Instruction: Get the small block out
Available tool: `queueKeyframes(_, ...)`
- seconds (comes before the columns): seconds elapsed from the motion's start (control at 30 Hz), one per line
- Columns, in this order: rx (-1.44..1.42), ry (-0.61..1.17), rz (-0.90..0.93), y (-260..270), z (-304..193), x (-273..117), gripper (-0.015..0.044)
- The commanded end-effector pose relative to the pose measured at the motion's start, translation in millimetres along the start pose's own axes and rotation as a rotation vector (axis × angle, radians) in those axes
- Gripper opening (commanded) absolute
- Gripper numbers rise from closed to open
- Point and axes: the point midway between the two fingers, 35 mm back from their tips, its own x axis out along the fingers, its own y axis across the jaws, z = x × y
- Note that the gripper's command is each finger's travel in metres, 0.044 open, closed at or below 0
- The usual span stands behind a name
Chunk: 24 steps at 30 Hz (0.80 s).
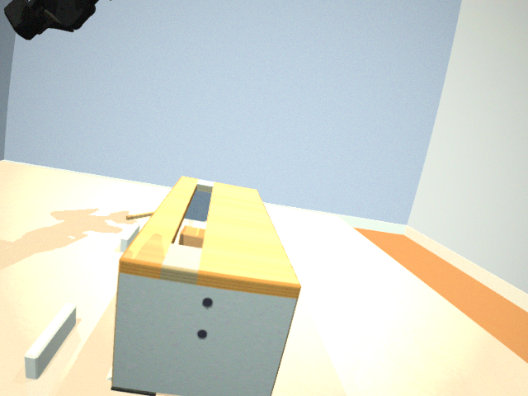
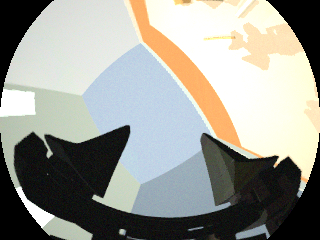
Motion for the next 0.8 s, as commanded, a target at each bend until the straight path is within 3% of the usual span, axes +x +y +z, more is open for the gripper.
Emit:
queueKeyframes(0.0, 0.099, -0.188, -0.053, 22, 60, 4, 0.0400)
queueKeyframes(0.27, 0.339, -0.563, -0.245, 35, 202, -23, 0.0400)
queueKeyframes(0.53, 0.583, -0.833, -0.529, 4, 322, -89, 0.0400)
queueKeyframes(0.77, 0.626, -0.868, -0.588, -6, 340, -104, 0.0400)
